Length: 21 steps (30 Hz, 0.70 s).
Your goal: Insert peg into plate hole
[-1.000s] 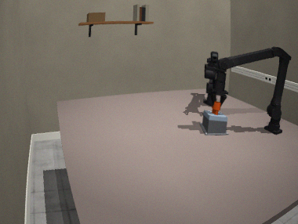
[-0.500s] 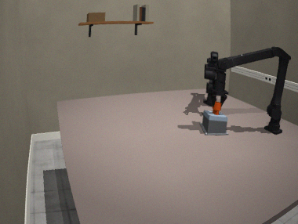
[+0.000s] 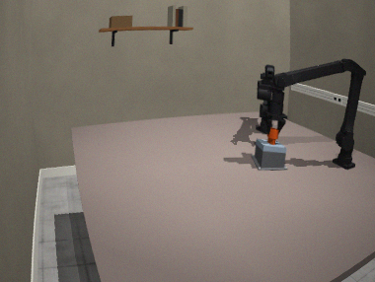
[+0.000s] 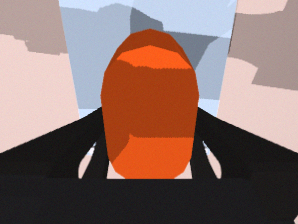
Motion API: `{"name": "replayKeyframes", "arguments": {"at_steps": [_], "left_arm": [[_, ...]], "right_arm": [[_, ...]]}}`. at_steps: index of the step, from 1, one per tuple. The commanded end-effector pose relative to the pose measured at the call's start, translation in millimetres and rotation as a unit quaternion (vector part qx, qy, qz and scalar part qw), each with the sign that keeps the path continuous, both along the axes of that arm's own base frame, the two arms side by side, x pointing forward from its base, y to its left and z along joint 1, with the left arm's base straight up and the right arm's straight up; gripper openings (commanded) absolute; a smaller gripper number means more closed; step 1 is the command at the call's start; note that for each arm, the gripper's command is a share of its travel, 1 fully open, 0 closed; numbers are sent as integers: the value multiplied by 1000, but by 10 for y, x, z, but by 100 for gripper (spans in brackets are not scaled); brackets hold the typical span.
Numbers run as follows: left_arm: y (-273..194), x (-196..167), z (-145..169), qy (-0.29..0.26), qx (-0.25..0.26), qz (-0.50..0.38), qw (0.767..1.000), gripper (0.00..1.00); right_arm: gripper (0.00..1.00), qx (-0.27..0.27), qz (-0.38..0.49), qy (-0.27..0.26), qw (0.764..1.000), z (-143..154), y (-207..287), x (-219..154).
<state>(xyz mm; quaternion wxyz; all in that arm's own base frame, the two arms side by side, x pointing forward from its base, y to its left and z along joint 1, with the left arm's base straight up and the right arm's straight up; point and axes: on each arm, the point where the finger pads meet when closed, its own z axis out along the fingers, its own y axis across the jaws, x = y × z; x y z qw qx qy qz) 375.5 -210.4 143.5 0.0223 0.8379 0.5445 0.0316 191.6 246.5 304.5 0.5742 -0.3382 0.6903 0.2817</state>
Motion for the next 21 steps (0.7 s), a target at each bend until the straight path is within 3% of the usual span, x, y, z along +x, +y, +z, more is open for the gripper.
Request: {"name": "replayKeyframes", "arguments": {"at_steps": [1, 13, 21], "left_arm": [[-106, 121, 153, -18, -8, -5, 1000, 40], [-111, 184, 135, -13, -8, 0, 1000, 40], [26, 96, -101, -12, -6, -1, 1000, 40]], "right_arm": [[100, 13, 0, -11, 1000, 194, 7, -2], [100, 13, 0, -11, 1000, 194, 7, -2], [100, 13, 0, -11, 1000, 194, 7, -2]]}}
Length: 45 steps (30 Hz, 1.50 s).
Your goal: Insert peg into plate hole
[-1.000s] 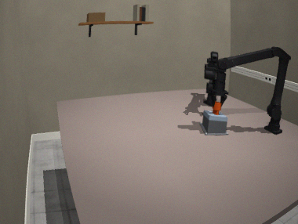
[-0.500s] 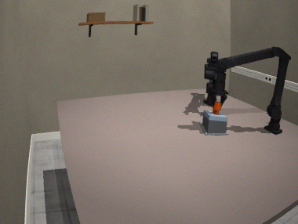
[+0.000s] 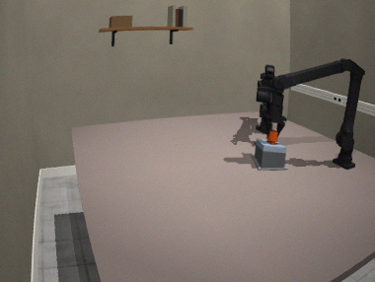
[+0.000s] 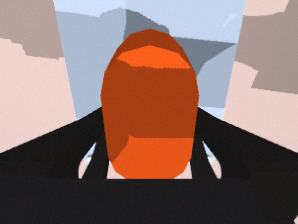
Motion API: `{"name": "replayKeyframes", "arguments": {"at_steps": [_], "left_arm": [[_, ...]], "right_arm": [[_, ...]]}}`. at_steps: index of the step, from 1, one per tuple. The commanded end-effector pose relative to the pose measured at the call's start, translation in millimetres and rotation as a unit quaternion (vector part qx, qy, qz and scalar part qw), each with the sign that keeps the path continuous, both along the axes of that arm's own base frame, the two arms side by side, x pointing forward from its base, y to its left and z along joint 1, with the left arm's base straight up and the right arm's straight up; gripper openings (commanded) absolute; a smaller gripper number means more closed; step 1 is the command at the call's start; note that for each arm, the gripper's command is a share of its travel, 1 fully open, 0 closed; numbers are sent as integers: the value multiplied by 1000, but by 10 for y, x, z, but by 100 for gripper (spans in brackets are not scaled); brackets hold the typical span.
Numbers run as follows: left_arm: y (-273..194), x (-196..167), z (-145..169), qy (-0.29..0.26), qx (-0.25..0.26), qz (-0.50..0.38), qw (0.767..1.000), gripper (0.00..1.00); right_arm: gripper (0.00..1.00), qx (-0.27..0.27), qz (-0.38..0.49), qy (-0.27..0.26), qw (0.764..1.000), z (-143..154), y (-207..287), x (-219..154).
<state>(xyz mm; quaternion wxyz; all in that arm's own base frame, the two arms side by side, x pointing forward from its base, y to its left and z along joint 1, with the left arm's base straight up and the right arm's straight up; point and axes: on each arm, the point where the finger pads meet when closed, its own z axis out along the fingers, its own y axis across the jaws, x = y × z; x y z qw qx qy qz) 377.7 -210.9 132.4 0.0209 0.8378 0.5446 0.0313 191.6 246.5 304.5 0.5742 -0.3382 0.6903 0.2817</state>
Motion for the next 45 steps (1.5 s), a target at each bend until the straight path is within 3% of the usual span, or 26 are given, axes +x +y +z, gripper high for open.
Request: {"name": "replayKeyframes", "arguments": {"at_steps": [1, 6, 14, 15, 16, 23, 26, 38, 41, 45], "left_arm": [[31, 74, 10, -13, -7, -1, 1000, 40], [46, 82, -199, -7, -5, -2, 1000, 40], [75, 60, -287, 1, -1, -2, 1000, 40], [-74, 209, 7, -29, -18, -2, 999, 40], [-95, 207, 75, -30, -18, -2, 999, 40], [-113, 197, 114, -29, -18, -3, 999, 40], [-127, 178, 135, -30, -18, -5, 999, 68], [-159, 73, 583, -54, -34, -2, 998, 70], [-151, 56, 710, -57, -35, -2, 998, 100], [-88, 54, 925, -54, -33, -2, 998, 100]], "right_arm": [[100, 13, 0, -11, 1000, 194, 7, -2], [100, 13, 0, -11, 1000, 194, 7, -2], [100, 13, 0, -11, 1000, 194, 7, -2], [100, 13, 0, -11, 1000, 194, 7, -2], [100, 13, 0, -11, 1000, 194, 7, -2], [100, 13, 0, -11, 1000, 194, 7, -2], [100, 13, 0, -11, 1000, 194, 7, -2], [100, 13, 0, -11, 1000, 194, 7, -2], [100, 13, 0, -11, 1000, 194, 7, -2], [100, 13, 0, -11, 1000, 194, 7, -2]]}}
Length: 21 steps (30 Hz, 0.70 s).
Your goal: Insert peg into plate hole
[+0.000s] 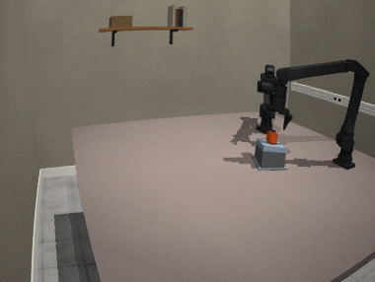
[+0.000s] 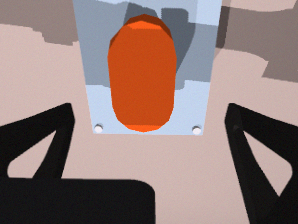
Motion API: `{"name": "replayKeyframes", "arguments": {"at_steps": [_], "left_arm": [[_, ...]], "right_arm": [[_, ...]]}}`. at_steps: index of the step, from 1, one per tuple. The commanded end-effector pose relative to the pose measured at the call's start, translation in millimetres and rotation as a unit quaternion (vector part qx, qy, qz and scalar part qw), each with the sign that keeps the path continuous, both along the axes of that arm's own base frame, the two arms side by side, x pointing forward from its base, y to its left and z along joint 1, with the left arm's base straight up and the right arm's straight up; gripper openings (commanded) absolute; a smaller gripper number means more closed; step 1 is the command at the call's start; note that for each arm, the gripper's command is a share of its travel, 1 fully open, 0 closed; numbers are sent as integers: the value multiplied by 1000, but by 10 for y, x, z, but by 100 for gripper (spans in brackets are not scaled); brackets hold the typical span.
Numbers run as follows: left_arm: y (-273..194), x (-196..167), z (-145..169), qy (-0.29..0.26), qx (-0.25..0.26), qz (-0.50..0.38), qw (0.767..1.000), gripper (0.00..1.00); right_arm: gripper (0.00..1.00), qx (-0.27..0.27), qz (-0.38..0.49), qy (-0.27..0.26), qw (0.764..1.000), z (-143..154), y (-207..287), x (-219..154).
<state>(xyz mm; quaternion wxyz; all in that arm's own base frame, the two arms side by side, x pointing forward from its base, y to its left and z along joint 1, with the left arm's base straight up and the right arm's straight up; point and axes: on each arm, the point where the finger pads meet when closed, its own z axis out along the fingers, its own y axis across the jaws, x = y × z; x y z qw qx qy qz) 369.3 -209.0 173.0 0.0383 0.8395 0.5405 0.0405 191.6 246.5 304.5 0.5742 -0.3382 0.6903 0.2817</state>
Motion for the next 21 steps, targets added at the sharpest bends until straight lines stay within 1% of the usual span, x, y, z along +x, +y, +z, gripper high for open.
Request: {"name": "replayKeyframes", "arguments": {"at_steps": [1, 5, 8, 12, 14, 18, 19, 21], "left_arm": [[-148, 101, 595, -38, -26, 3, 999, 100], [-146, 73, 774, -42, -28, 3, 999, 100], [-154, 86, 736, -35, -23, 3, 999, 100], [-146, 63, 915, -35, -23, 3, 999, 100], [-120, 140, 846, -25, -16, 3, 1000, 100], [-59, 141, 877, -11, -7, 6, 1000, 100], [-13, 84, 752, 2, 0, 7, 1000, 100], [-13, 108, 738, -1, -2, 9, 1000, 100]], "right_arm": [[100, 13, 0, -11, 1000, 194, 7, -2], [100, 13, 0, -11, 1000, 194, 7, -2], [100, 13, 0, -11, 1000, 194, 7, -2], [100, 13, 0, -11, 1000, 194, 7, -2], [100, 13, 0, -11, 1000, 194, 7, -2], [100, 13, 0, -11, 1000, 194, 7, -2], [100, 13, 0, -11, 1000, 194, 7, -2], [100, 13, 0, -11, 1000, 194, 7, -2]]}}
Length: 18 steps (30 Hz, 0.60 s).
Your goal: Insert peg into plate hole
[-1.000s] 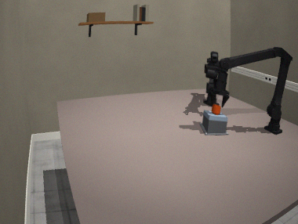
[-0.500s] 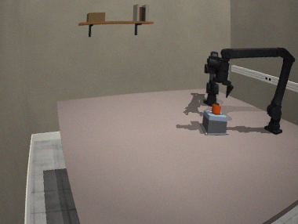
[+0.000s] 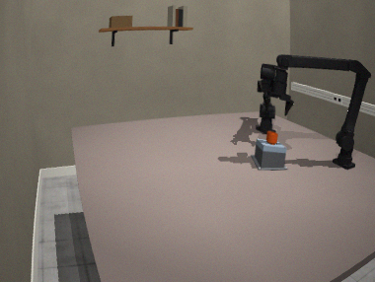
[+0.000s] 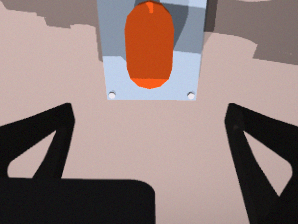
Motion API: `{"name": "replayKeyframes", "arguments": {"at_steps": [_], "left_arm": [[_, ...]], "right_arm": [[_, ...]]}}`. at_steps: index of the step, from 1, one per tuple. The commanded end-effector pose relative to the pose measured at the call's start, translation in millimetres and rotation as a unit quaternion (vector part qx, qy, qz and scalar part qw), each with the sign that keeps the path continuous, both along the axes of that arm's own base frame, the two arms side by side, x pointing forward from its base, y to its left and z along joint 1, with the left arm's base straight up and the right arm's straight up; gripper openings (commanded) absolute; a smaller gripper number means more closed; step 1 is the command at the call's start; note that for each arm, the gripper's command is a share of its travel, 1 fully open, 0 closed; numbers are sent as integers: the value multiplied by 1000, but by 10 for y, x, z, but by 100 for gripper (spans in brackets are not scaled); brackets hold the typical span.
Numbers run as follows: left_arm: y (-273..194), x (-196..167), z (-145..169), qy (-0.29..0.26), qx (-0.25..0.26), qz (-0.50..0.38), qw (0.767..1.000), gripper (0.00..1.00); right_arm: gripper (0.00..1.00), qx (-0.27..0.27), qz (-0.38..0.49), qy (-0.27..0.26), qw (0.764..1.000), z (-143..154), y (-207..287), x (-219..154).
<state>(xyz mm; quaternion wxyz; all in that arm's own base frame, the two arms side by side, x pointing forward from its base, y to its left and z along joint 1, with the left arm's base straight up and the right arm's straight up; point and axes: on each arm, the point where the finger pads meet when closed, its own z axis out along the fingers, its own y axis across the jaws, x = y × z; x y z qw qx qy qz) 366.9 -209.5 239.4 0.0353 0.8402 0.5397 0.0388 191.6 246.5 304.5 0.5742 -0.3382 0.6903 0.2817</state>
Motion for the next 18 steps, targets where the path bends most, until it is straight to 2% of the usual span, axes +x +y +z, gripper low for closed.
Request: {"name": "replayKeyframes", "arguments": {"at_steps": [1, 18], "left_arm": [[-7, 132, 70, -4, -3, 10, 1000, 100], [-3, 129, 74, -4, -3, 10, 1000, 100]], "right_arm": [[100, 13, 0, -11, 1000, 194, 7, -2], [100, 13, 0, -11, 1000, 194, 7, -2]]}}
